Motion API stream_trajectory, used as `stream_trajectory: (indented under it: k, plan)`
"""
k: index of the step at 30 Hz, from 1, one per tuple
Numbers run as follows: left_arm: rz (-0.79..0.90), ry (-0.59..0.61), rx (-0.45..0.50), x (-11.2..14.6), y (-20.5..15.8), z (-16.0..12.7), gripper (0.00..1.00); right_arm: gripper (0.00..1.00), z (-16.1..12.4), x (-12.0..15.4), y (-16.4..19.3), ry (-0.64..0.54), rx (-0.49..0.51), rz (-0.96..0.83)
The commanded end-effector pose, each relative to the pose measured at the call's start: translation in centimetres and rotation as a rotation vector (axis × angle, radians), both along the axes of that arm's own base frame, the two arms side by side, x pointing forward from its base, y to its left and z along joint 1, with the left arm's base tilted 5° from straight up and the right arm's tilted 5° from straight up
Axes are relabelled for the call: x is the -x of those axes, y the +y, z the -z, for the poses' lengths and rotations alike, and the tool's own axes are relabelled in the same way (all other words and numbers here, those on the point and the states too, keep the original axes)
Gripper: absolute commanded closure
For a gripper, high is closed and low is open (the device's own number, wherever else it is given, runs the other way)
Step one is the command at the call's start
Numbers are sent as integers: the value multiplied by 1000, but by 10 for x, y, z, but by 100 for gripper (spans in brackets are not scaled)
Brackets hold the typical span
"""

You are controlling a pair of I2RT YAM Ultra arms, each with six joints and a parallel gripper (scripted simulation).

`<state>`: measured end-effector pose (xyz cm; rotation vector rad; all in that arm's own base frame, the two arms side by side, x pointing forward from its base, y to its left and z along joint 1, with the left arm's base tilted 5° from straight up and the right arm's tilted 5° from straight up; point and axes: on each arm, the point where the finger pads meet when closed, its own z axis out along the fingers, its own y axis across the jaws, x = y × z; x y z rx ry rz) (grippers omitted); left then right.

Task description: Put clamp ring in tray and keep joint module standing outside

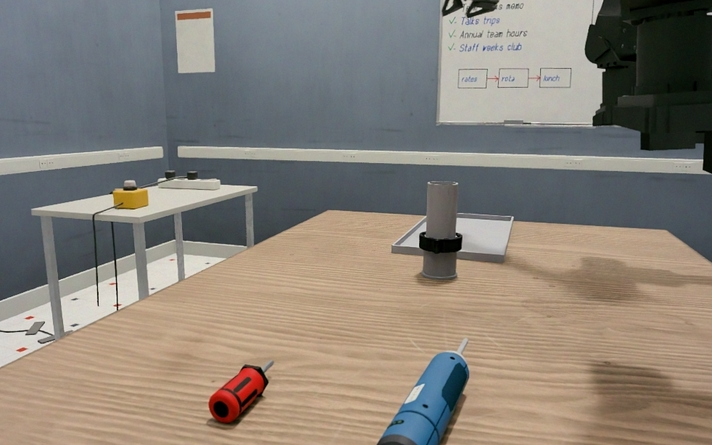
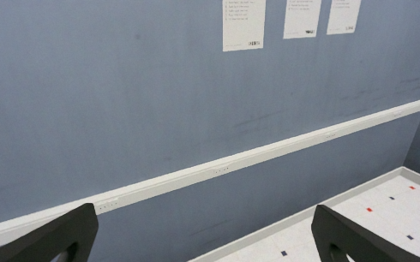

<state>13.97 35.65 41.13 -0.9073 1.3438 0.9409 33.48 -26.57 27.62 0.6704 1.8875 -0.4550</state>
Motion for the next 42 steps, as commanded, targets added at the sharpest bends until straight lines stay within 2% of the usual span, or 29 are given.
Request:
stream_trajectory:
  k: [1,6,11,12,14,23,28,29,31,40,42]
  plan:
    - [-13,-11,9,5,-2,-9,0,20,16,-20,19,56,-50,-50]
    - [-13,-11,9,5,-2,-9,0,20,41,-47,50,121,-98,-143]
    - [-13,-11,9,5,-2,-9,0,20,41,-42,49,115,-90,-141]
    - [-13,-11,9,5,-2,-9,0,20,31,-46,59,107,-83,-158]
    - [-13,-11,9,5,-2,-9,0,20,56,-56,73,168,-115,-193]
    - [-13,-11,9,5,-2,-9,0,20,101,-84,141,305,-169,-354]
    - [-13,-11,9,5,-2,-9,0,20,96,-82,137,294,-166,-345]
    - [-13,-11,9,5,-2,-9,0,20,91,-82,150,290,-156,-371]
    - [-13,-11,9,5,-2,-9,0,20,115,-85,165,357,-176,-404]
    - [-13,-11,9,5,-2,-9,0,20,157,-90,238,510,-200,-560]
    - [-13,-11,9,5,-2,-9,0,20,157,-90,238,509,-200,-560]
